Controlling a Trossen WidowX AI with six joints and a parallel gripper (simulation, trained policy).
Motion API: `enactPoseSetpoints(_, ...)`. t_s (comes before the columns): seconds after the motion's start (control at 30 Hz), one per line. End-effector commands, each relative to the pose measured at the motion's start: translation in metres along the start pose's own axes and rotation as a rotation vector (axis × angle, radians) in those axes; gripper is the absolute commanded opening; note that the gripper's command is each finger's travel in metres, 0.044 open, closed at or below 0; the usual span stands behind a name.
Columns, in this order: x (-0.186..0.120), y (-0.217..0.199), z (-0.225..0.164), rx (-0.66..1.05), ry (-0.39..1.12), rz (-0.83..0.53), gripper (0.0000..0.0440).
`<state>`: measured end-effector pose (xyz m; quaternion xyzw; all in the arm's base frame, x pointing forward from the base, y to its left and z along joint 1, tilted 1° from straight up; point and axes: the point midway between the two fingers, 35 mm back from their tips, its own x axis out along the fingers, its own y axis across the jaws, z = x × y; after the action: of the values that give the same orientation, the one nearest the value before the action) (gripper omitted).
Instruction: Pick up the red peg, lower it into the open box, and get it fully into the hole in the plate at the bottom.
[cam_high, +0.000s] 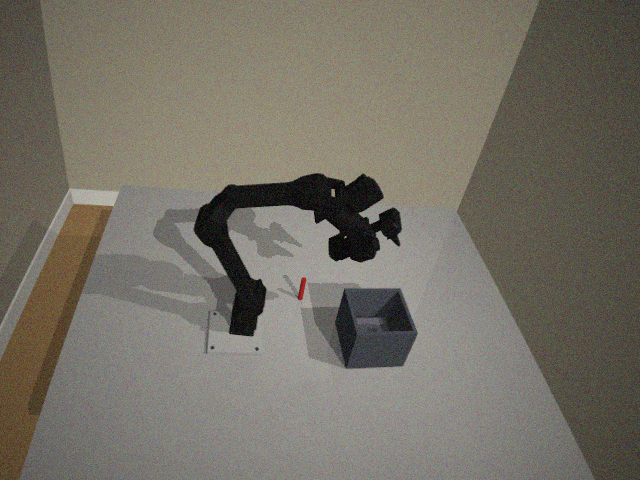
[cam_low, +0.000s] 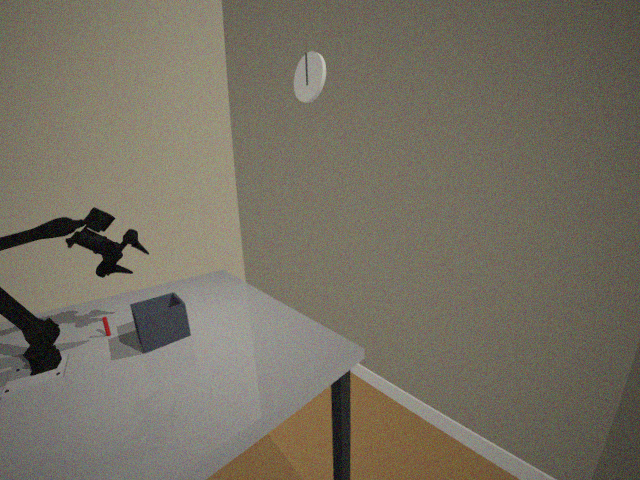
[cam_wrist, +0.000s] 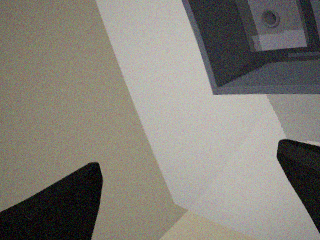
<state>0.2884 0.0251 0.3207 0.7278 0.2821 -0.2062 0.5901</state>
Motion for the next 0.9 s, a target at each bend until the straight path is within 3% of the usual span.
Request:
enactPoseSetpoints(0.0,0.010,-0.021,-0.015,0.010,0.054,-0.086,0.0440)
enactPoseSetpoints(0.43,0.027,-0.098,-0.058,-0.015,0.181,-0.412,0.0440)
enactPoseSetpoints(0.87,0.030,-0.173,-0.077,-0.082,0.189,-0.723,0.0440)
